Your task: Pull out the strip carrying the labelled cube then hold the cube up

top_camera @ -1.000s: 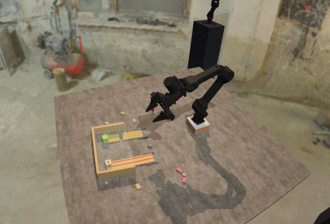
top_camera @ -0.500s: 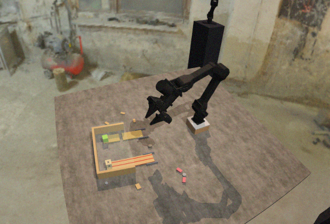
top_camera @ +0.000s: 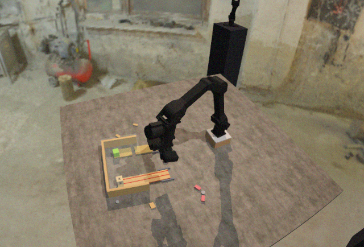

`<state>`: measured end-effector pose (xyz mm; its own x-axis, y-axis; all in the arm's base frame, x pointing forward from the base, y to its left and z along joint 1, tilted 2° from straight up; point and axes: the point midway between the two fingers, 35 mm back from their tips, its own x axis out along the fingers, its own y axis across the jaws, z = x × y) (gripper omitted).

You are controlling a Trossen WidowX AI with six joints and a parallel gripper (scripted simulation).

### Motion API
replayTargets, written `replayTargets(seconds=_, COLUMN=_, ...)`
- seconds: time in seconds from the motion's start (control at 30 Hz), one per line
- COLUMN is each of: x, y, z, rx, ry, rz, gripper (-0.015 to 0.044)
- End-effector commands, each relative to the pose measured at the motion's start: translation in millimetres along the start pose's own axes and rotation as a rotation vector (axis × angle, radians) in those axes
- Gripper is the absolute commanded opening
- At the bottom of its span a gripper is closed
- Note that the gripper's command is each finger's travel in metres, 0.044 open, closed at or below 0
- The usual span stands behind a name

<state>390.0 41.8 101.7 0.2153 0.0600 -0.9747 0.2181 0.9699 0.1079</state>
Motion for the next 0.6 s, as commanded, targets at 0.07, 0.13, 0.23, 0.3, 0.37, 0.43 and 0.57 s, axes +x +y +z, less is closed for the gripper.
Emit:
replayTargets(seconds=0.07, x=32, y=17, z=-2, rx=0.030, ry=0.178, rz=-0.065, gripper=0.0000)
replayTargets(seconds=0.13, x=32, y=17, z=-2, rx=0.030, ry=0.178, rz=-0.065, gripper=0.0000)
replayTargets(seconds=0.23, x=33, y=17, z=-2, rx=0.030, ry=0.178, rz=-0.065, gripper=0.0000)
replayTargets(seconds=0.3, x=35, y=17, z=-2, rx=0.030, ry=0.178, rz=-0.065, gripper=0.0000)
replayTargets(seconds=0.37, x=39, y=17, z=-2, rx=0.030, ry=0.178, rz=-0.065, gripper=0.0000)
replayTargets(seconds=0.43, x=42, y=16, z=-3, rx=0.030, ry=0.178, rz=-0.065, gripper=0.0000)
replayTargets(seconds=0.57, x=49, y=16, z=-3, rx=0.030, ry=0.178, rz=-0.065, gripper=0.0000)
